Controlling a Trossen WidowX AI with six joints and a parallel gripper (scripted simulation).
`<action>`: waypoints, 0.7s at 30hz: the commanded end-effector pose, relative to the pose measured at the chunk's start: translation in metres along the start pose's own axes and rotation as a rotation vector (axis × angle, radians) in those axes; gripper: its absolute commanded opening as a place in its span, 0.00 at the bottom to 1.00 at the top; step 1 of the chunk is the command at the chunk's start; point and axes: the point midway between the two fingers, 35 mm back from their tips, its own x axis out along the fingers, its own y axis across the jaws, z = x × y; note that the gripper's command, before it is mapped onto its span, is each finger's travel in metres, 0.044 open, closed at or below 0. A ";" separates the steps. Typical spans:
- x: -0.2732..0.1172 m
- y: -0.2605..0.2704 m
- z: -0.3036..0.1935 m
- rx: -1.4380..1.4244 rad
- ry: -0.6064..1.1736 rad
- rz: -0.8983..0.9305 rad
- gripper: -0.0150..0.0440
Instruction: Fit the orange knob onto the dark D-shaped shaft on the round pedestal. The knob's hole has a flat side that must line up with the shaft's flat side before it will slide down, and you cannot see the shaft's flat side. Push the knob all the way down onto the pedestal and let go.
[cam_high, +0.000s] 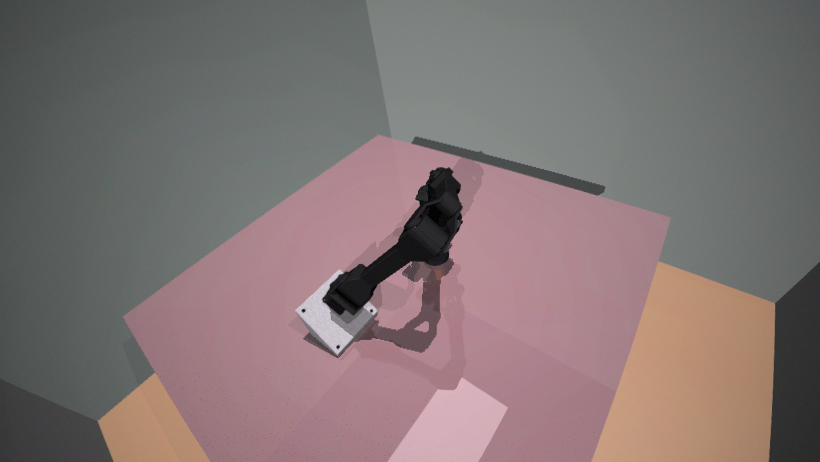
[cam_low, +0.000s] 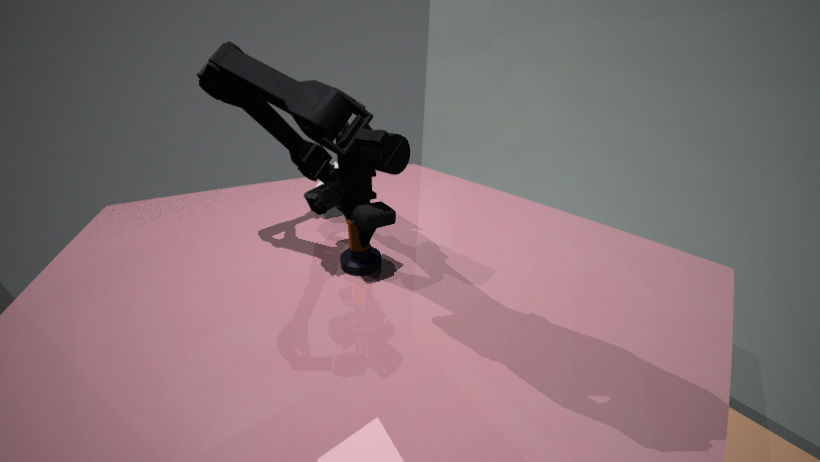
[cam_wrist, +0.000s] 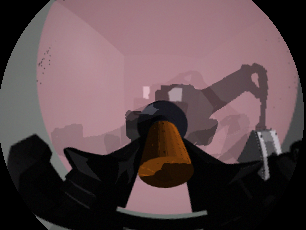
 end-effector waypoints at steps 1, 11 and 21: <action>0.000 0.000 0.000 0.000 0.000 0.001 0.25; 0.000 0.000 0.000 0.000 0.000 0.001 0.61; 0.000 0.000 0.000 0.000 0.000 0.001 1.00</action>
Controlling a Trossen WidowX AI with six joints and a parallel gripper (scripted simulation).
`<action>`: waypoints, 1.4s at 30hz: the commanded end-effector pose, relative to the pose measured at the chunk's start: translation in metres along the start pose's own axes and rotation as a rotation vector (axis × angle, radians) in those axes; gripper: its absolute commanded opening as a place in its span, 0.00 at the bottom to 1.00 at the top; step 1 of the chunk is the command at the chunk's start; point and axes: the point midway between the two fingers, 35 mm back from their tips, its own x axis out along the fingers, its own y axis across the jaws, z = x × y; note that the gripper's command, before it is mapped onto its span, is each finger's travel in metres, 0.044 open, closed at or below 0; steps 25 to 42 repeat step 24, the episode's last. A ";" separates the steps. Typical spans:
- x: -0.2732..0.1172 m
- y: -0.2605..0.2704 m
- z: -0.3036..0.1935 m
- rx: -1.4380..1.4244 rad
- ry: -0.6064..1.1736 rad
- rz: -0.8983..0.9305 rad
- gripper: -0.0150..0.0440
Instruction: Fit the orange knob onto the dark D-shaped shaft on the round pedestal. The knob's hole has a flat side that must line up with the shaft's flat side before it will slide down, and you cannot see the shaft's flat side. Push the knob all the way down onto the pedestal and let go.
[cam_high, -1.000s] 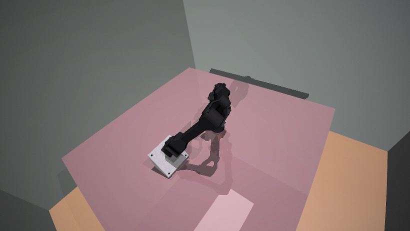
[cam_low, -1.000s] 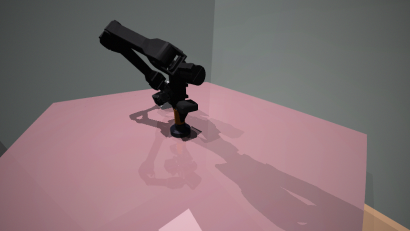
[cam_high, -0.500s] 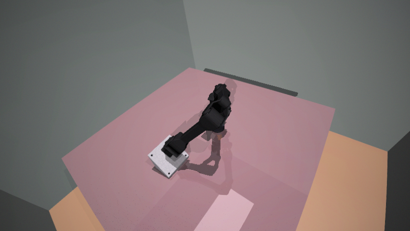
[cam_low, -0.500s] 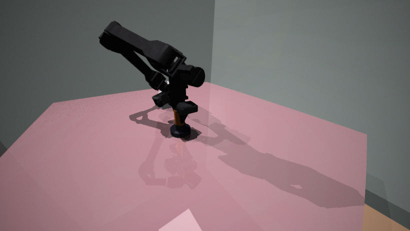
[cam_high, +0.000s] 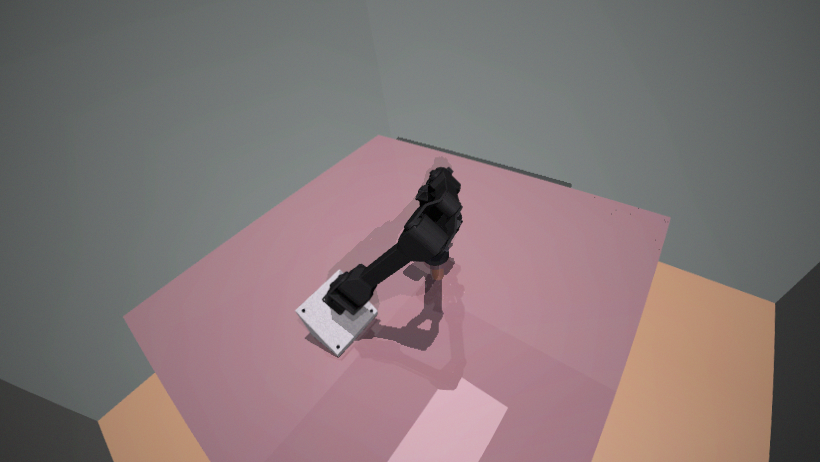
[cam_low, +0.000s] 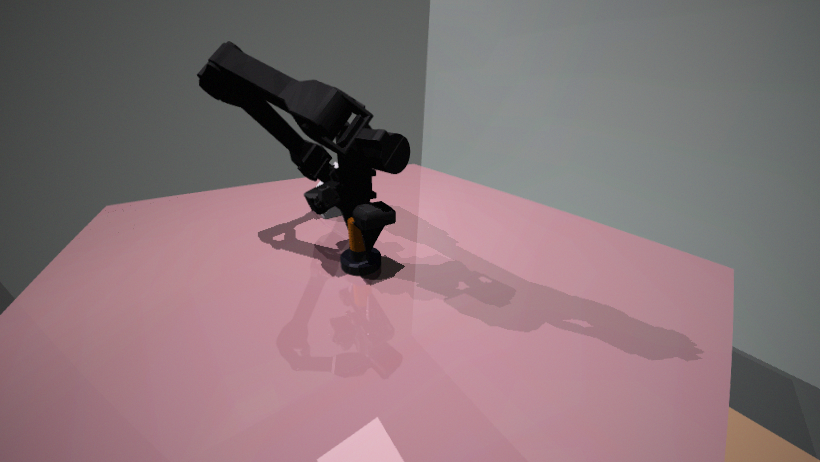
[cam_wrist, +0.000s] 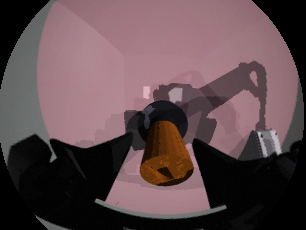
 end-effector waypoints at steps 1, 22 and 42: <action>0.000 0.000 0.000 0.001 0.000 -0.001 1.00; -0.094 0.004 -0.001 -0.001 0.004 -0.002 1.00; -0.094 0.004 -0.001 -0.001 0.004 -0.002 1.00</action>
